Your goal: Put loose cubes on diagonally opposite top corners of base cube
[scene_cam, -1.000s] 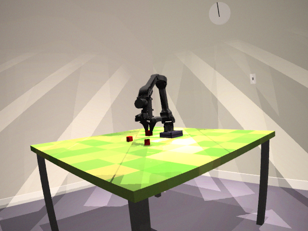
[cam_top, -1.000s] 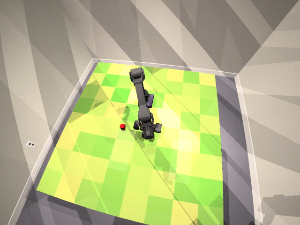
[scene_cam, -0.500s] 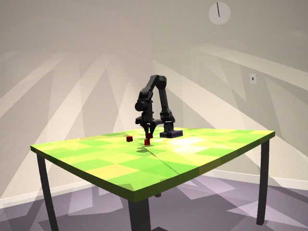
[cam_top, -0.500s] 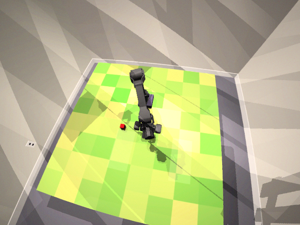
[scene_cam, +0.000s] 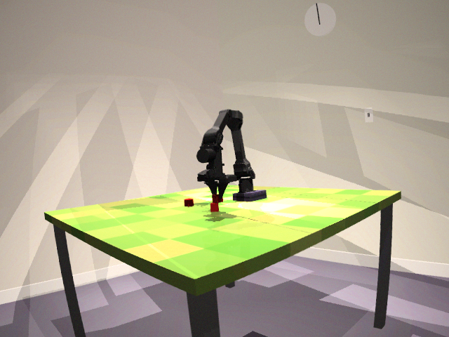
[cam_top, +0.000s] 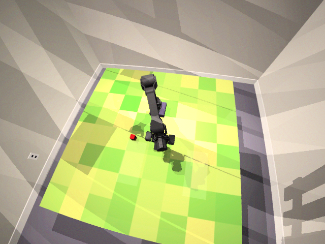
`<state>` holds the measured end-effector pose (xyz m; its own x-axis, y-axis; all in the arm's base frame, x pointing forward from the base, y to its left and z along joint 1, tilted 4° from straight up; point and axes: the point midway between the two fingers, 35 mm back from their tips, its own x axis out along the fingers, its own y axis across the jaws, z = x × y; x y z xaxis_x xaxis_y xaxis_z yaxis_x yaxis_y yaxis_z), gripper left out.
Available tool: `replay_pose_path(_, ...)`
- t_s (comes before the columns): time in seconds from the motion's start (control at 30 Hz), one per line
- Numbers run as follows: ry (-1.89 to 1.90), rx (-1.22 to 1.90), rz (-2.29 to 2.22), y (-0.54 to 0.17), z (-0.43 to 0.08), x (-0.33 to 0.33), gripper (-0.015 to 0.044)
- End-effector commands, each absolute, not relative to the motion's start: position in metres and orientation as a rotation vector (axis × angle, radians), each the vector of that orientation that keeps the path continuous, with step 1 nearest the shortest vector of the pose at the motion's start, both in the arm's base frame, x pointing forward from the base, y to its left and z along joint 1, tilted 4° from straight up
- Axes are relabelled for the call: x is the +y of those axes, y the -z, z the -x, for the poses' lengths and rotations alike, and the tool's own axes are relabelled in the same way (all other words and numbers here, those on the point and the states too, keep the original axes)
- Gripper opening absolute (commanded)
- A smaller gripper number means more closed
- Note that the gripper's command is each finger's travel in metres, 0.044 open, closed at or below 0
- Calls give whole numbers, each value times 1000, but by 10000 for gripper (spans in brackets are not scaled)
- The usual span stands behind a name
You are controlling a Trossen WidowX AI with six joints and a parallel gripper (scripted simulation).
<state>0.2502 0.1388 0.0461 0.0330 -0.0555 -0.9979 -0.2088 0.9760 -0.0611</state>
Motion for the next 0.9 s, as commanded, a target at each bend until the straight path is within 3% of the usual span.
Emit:
replay_pose_path(0.0, -127, 1537, 211, -46, -250, 139, 105)
replay_pose_path(0.13, -127, 1537, 211, -46, -250, 139, 205)
replay_pose_path(0.87, -120, 1537, 211, -76, -249, 140, 205)
